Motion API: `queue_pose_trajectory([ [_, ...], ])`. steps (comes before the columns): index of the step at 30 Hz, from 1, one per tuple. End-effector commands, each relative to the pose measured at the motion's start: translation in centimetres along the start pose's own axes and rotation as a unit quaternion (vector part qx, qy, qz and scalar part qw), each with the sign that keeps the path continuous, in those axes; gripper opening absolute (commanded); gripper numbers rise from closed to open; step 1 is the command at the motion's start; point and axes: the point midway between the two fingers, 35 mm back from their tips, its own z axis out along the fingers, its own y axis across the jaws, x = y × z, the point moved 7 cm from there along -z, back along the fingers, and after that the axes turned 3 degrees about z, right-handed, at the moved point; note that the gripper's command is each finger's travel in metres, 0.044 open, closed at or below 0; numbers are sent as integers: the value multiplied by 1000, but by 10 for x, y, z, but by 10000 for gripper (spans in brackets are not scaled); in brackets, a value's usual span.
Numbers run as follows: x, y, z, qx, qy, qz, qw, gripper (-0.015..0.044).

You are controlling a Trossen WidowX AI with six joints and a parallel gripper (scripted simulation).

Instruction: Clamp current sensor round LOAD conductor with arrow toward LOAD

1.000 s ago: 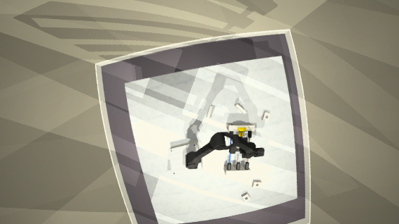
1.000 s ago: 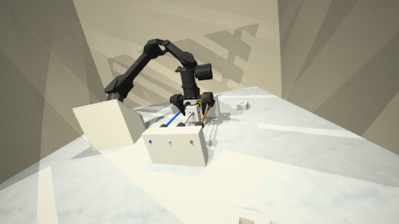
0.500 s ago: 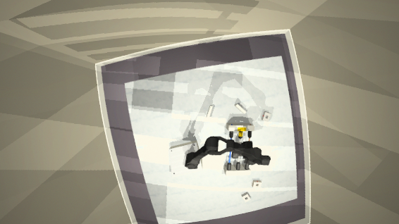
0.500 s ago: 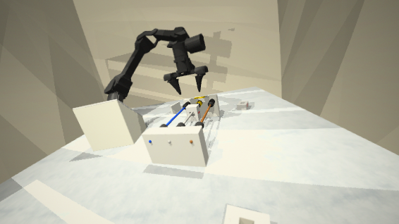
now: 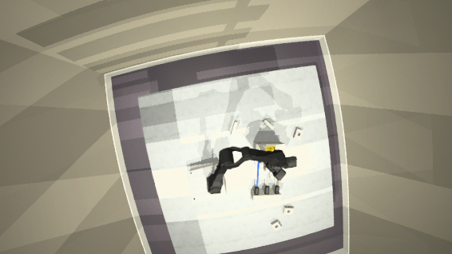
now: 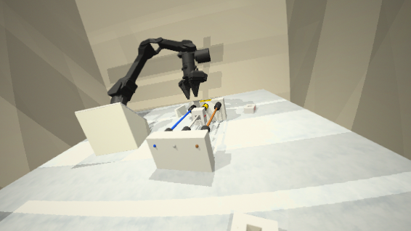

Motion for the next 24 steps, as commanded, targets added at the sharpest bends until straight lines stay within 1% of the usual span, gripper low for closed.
queue_pose_trajectory([
  [1, -5, 45, -3, 109, 5, 259, 960, 440],
  [5, -5, 69, -7, 163, -33, 397, 903, 440],
  [13, -3, 105, -14, 210, -128, 555, 795, 440],
  [19, 0, 126, -19, 207, -211, 660, 690, 440],
  [24, 4, 143, -24, 179, -281, 735, 591, 440],
])
